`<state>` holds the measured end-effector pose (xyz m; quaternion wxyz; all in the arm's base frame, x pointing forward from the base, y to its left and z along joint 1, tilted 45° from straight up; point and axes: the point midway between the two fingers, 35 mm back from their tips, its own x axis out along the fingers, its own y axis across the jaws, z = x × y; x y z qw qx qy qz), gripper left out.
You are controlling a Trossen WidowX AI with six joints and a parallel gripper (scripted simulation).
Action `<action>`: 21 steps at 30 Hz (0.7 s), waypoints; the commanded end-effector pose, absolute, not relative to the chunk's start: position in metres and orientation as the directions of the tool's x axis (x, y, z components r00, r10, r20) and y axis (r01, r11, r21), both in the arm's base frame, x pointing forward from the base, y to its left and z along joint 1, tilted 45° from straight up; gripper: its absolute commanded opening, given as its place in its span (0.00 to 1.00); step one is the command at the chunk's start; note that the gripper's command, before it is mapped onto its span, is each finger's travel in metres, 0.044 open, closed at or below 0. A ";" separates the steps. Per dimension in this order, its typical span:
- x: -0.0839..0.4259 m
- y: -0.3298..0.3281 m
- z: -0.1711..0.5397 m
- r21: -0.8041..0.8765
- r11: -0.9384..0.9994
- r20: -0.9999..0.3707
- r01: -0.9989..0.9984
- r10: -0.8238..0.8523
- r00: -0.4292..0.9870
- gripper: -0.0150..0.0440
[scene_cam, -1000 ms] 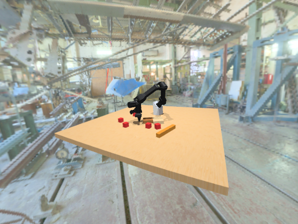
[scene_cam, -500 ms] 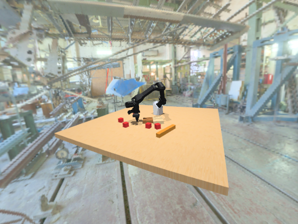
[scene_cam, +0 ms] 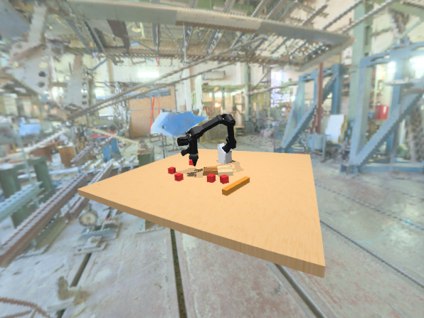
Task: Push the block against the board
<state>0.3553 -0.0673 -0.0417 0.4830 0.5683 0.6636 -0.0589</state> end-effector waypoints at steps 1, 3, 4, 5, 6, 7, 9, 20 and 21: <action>0.358 -0.058 -0.030 0.529 0.418 -0.709 0.738 0.695 0.115 0.25; 0.359 -0.053 -0.025 0.559 0.458 -0.710 0.691 0.695 0.114 0.25; 0.360 -0.051 -0.022 0.573 0.477 -0.710 0.666 0.695 0.114 0.25; 0.360 -0.048 -0.019 0.586 0.495 -0.710 0.641 0.695 0.113 0.25; 0.361 -0.046 -0.017 0.599 0.513 -0.711 0.615 0.695 0.113 0.25; 0.361 -0.044 -0.014 0.611 0.530 -0.711 0.588 0.694 0.112 0.25; 0.361 -0.039 -0.009 0.633 0.563 -0.711 0.532 0.694 0.112 0.25; 0.362 -0.011 0.018 0.700 0.689 -0.712 0.185 0.694 0.107 0.25; 0.362 -0.009 0.021 0.702 0.696 -0.711 0.152 0.695 0.107 0.25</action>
